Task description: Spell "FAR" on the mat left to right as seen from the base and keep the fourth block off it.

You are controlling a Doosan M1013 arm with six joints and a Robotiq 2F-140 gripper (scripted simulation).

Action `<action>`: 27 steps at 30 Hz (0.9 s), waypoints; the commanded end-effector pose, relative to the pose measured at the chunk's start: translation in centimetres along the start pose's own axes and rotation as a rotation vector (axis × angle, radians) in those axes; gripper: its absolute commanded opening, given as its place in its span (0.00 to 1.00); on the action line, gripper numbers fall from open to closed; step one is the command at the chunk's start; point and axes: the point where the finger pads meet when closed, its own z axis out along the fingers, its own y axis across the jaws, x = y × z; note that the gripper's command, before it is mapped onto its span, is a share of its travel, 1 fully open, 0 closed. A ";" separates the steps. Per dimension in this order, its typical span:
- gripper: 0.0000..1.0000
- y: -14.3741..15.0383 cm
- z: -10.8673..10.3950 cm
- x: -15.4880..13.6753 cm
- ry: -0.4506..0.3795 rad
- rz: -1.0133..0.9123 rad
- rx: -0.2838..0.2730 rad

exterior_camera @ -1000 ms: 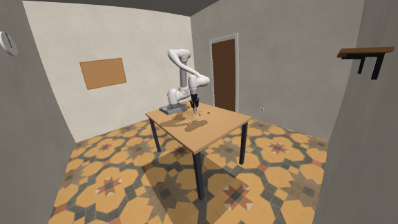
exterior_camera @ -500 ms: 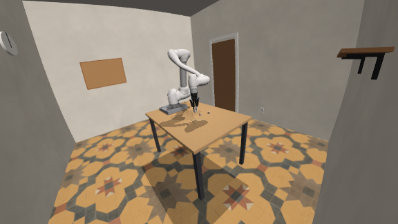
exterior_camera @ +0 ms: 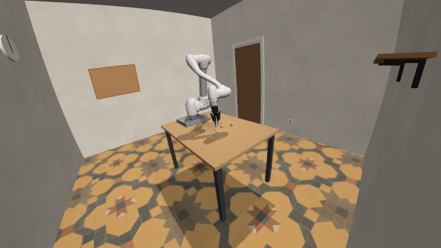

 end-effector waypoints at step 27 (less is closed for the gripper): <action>0.13 -0.1 0.9 1.7 -0.917 -0.004 -0.001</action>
